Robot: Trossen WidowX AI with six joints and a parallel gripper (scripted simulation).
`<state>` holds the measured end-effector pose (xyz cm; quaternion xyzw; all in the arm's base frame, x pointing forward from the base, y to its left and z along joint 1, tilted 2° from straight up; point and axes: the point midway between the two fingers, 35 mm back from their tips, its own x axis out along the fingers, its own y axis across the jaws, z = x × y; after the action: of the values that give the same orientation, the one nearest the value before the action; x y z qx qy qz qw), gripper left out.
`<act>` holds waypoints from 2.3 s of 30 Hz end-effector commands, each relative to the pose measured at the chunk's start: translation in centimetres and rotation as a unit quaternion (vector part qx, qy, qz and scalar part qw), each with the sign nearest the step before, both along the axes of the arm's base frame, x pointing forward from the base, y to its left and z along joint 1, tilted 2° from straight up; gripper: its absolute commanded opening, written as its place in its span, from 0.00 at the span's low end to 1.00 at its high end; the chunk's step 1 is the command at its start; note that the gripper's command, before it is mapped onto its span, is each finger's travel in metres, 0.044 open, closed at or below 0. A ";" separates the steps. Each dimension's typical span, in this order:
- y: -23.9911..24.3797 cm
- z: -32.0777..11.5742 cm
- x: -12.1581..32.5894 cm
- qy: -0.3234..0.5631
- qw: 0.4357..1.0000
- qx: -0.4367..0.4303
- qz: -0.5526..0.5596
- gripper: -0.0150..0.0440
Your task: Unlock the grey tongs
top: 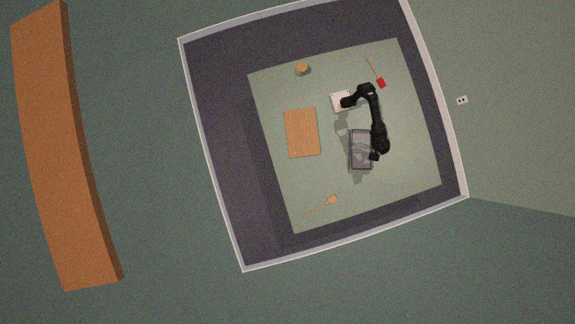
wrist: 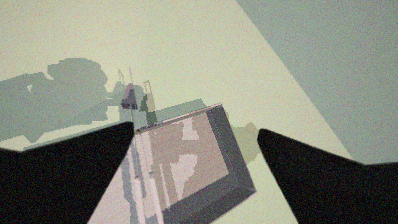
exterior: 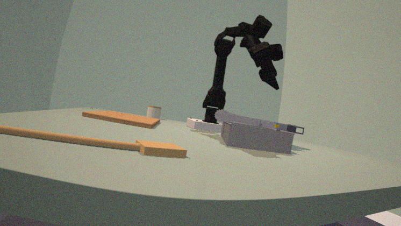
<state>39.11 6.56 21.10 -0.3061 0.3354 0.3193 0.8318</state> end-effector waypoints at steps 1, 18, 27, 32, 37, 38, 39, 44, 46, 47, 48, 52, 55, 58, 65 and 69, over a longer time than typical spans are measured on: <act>-1.3 -7.7 -1.7 0.189 0.968 -0.156 0.059 1.00; -2.1 -9.8 -3.1 0.256 0.939 -0.209 0.096 1.00; -2.7 -9.8 -3.4 0.256 0.939 -0.209 0.096 1.00; -2.7 -10.5 -3.3 0.256 0.939 -0.209 0.096 1.00; -2.7 -11.3 -3.2 0.256 0.939 -0.209 0.096 1.00; -2.7 -11.4 -3.1 0.256 0.939 -0.209 0.096 1.00; -2.7 -11.6 -3.1 0.256 0.939 -0.209 0.096 1.00; -2.7 -12.4 -3.0 0.256 0.939 -0.209 0.096 1.00; -2.7 -12.8 -3.0 0.256 0.939 -0.209 0.096 1.00; -2.7 -12.9 -3.0 0.256 0.939 -0.209 0.096 1.00; -2.7 -13.1 -3.0 0.256 0.939 -0.209 0.096 1.00; -2.7 -13.7 -3.0 0.256 0.939 -0.209 0.096 1.00; -2.7 -14.2 -2.9 0.256 0.939 -0.209 0.096 1.00; -2.7 -14.7 -2.9 0.256 0.939 -0.209 0.096 1.00; -2.7 -15.9 -2.9 0.256 0.939 -0.209 0.096 1.00; -2.7 -16.5 -3.0 0.256 0.939 -0.209 0.096 1.00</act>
<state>36.39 4.00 5.61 -0.4116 0.5601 0.3863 0.6063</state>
